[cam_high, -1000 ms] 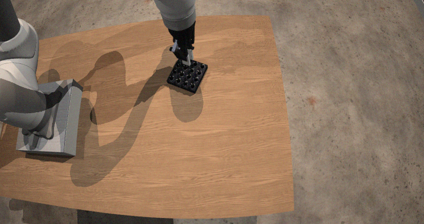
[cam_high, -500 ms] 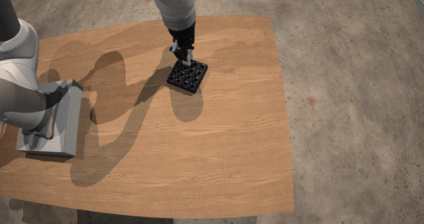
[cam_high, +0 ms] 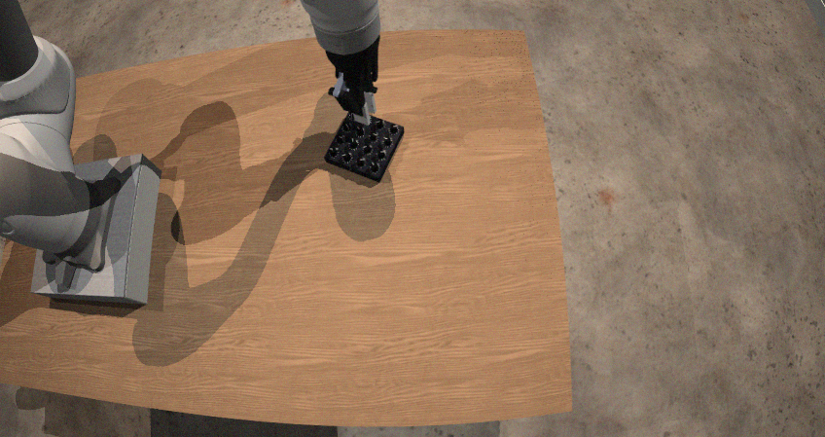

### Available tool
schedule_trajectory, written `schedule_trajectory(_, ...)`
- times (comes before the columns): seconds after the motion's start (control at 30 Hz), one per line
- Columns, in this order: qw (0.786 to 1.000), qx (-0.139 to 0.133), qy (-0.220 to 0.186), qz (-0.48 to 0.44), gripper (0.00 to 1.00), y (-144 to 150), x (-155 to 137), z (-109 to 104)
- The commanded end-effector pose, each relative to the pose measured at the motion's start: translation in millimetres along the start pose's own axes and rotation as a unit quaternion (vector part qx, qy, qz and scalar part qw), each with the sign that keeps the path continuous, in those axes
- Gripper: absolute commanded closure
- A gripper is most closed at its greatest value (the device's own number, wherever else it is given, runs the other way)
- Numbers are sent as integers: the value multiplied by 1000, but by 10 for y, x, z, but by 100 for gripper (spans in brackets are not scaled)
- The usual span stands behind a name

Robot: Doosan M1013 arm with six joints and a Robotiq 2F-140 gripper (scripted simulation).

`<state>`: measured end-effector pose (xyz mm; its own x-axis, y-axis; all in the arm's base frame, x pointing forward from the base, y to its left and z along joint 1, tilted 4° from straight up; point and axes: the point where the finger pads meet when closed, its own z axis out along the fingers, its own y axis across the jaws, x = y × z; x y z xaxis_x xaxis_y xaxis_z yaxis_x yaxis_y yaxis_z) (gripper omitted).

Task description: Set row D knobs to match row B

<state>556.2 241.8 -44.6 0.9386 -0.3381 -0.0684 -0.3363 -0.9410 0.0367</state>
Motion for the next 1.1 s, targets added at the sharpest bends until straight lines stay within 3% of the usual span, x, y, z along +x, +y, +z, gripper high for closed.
schedule_trajectory(0.0, 1000, 0, 0, 0, 88, -1, 0, -64)
schedule_trajectory(0.27, 1000, 0, 0, 0, 88, -1, 0, -243)
schedule_trajectory(0.83, 1000, 0, 0, -3, 88, -1, -1, -258)
schedule_trajectory(1.07, 997, 0, 0, -81, 88, -2, -28, -279)
